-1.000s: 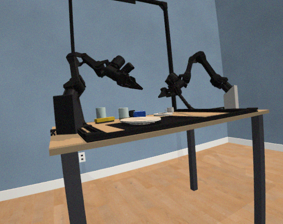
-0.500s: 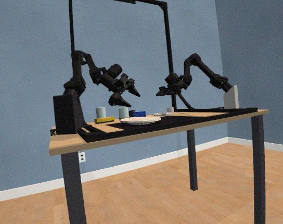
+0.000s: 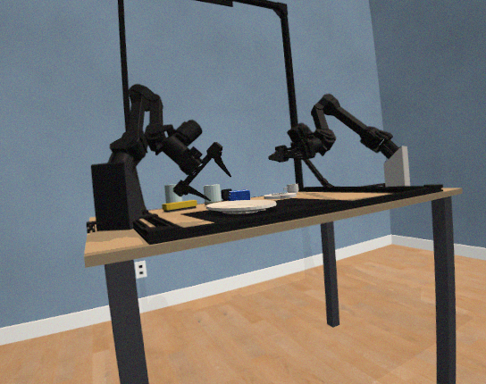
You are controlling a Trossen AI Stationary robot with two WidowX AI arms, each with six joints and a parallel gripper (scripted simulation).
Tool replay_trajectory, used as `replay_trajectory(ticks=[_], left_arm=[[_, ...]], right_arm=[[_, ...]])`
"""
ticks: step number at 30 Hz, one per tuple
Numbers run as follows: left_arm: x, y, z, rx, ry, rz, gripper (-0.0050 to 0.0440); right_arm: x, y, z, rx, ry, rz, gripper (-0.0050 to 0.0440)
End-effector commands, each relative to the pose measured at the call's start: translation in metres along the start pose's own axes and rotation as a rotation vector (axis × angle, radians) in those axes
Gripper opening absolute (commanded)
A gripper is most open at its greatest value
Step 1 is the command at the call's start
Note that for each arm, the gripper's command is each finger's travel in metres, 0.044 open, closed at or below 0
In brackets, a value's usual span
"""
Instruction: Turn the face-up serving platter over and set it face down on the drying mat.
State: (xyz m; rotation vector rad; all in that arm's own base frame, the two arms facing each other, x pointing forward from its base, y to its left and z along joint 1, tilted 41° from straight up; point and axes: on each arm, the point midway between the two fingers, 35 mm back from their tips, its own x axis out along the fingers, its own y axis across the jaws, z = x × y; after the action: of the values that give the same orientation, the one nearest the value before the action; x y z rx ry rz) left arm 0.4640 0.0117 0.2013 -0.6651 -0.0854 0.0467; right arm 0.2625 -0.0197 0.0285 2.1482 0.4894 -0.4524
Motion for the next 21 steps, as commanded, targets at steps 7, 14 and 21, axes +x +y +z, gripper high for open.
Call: replay_trajectory(ticks=[7, 14, 21], left_arm=[[0.006, 0.005, 0.001, 0.006, -0.015, -0.008, 0.044], [0.006, 0.005, 0.001, 0.006, -0.015, -0.008, 0.044], [0.006, 0.005, 0.001, 0.006, -0.015, -0.008, 0.044]], right_arm=[[0.0, -0.009, -0.001, 0.093, 0.014, 0.007, 0.044], [0.005, -0.012, -0.001, 0.096, 0.013, 0.006, 0.044], [0.014, -0.018, -0.002, 0.101, 0.011, 0.005, 0.044]])
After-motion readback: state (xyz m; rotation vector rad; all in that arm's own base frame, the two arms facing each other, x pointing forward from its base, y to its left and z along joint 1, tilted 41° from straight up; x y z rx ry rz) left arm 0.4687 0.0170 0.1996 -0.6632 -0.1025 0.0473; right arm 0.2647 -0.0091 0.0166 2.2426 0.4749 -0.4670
